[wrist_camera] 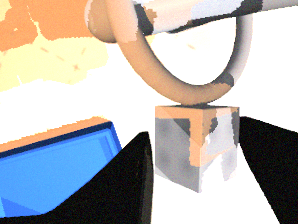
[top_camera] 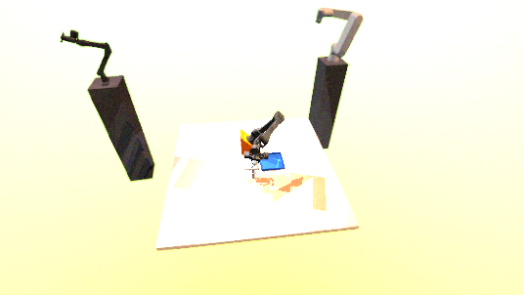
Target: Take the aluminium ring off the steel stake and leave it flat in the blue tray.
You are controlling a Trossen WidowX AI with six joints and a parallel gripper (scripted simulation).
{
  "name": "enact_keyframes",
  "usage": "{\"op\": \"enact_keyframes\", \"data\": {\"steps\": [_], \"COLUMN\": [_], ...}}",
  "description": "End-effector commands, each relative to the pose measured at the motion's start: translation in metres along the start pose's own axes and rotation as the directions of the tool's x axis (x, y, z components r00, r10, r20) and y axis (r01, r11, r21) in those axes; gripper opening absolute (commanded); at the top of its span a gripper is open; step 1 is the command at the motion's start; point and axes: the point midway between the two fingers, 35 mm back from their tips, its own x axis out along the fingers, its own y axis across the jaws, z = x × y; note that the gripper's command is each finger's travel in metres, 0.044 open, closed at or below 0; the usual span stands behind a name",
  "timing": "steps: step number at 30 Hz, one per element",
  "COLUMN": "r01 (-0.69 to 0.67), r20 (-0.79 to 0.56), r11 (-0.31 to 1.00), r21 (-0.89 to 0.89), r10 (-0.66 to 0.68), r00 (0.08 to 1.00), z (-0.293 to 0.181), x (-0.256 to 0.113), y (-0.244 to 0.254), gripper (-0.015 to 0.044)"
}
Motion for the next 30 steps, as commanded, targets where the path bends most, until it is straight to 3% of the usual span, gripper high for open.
{"op": "enact_keyframes", "data": {"steps": [1,30], "r01": [-0.03,-0.212], "r20": [0.001,-0.006], "r11": [1.0,0.977], "r21": [0.003,0.025], "r10": [0.03,0.212], "r00": [1.0,0.977], "z": [0.001,0.002], "x": [0.0,0.006], "y": [-0.005,-0.034], "gripper": [0.0,0.0]}}
